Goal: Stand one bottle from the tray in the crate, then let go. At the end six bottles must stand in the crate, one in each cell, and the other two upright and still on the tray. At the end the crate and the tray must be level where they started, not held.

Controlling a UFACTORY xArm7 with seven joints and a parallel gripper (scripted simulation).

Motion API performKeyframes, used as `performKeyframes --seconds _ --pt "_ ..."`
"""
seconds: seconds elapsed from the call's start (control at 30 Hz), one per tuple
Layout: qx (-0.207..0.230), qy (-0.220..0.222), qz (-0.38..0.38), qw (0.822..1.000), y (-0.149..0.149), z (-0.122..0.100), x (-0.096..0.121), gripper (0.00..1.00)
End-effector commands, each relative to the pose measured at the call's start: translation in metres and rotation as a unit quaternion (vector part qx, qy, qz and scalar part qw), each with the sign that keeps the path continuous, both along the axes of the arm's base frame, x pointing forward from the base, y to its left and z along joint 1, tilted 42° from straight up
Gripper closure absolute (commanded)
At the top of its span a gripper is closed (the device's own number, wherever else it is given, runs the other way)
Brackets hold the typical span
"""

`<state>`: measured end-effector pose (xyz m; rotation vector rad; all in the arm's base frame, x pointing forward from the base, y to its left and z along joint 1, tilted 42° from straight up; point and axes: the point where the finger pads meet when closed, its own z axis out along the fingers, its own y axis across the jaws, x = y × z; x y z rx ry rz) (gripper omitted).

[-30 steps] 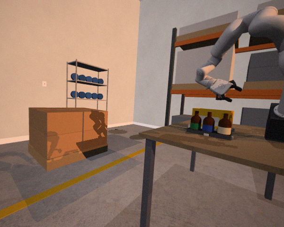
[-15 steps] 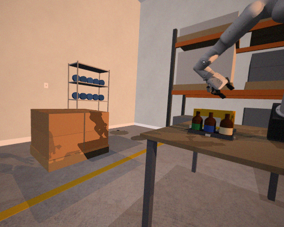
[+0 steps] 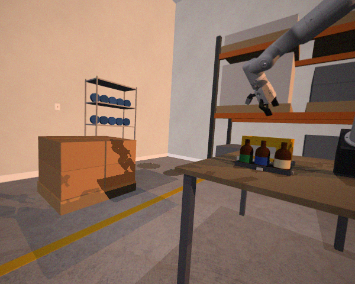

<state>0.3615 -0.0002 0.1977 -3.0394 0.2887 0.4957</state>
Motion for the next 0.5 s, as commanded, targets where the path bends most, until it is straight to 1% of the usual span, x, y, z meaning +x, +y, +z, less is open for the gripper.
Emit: performKeyframes --seconds 0.0,0.03,0.1,0.2,0.23,0.3,0.37,0.47 --pt "-0.007 -0.063 0.032 0.997 -0.002 0.017 0.016 0.0" --pt "-0.007 -0.063 0.032 0.997 -0.002 0.017 0.016 0.0" --pt "-0.016 -0.117 0.066 0.991 -0.001 0.035 0.029 0.0" --pt "-0.023 -0.154 0.089 0.984 0.0 0.05 0.037 0.0" --pt "-0.024 -0.16 0.093 0.982 0.0 0.052 0.038 0.0" --pt "0.044 -0.114 0.028 0.992 -0.014 0.004 0.05 0.0" --pt "0.045 -0.114 0.027 0.992 -0.014 0.003 0.05 0.0" --pt "0.076 -0.095 -0.007 0.992 -0.023 -0.02 0.055 0.0"
